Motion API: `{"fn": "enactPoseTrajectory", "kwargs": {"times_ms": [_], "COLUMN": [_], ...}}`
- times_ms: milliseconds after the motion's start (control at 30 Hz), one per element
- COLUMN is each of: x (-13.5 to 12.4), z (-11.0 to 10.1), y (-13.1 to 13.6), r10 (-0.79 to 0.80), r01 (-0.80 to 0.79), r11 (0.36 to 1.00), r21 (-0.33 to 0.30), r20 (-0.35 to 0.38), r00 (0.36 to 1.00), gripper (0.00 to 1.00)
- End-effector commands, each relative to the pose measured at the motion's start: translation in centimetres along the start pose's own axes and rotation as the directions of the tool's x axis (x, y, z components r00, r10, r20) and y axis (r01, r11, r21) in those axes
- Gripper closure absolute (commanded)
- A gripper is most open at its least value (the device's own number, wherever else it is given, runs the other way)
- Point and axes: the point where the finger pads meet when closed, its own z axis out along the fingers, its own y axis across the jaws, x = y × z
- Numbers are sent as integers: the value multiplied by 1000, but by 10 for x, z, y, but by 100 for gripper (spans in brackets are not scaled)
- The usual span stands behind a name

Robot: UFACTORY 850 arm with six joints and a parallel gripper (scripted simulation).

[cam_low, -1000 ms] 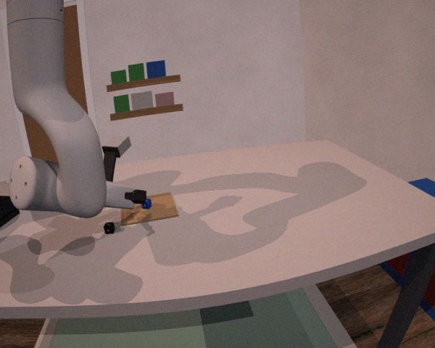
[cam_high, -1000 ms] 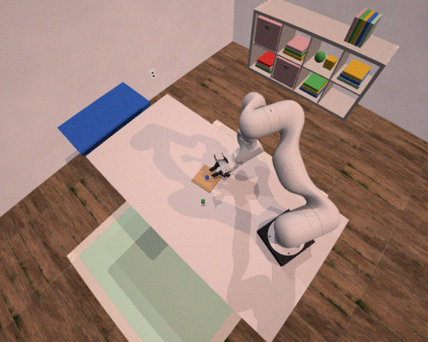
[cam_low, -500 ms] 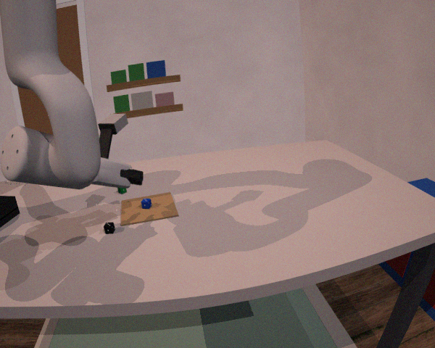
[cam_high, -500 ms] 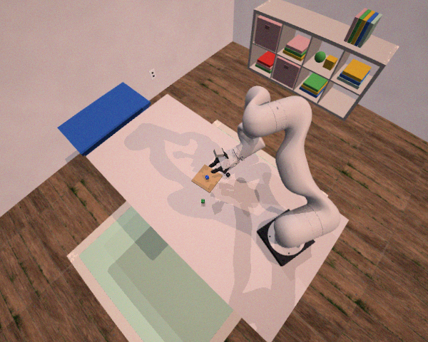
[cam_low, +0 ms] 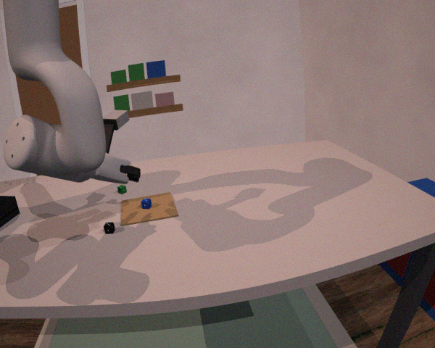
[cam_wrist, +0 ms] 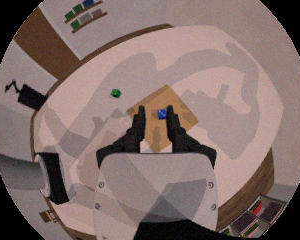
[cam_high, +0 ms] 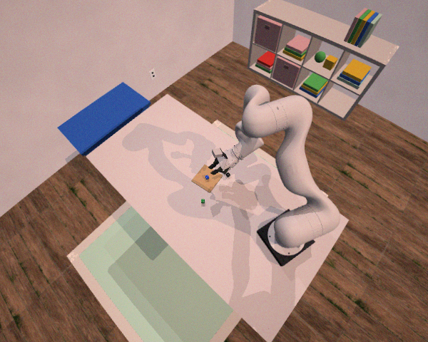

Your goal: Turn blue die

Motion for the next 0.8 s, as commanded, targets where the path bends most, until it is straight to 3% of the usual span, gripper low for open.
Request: {"fn": "enactPoseTrajectory", "kwargs": {"times_ms": [0,33,100,167,267,367,567,667,733,767], "x": [3,3,3,2,1,0,-3,-3,-3,-3], "z": [9,12,12,16,17,18,17,17,15,14], "y": [-19,-25,-25,-38,-44,-53,-61,-61,-60,-59], "r10": [46,59,59,79,86,89,74,71,53,52], "r01": [-55,-75,-75,-119,-143,-185,-238,-242,-254,-254], "r11": [993,988,988,974,965,950,936,936,939,939], "r21": [105,136,136,194,218,250,259,257,232,231], "r20": [83,117,117,202,253,352,516,535,631,636], "r00": [995,991,991,976,964,932,853,842,774,770], "gripper": [64,64,64,64,64,64,64,64,64,64]}}
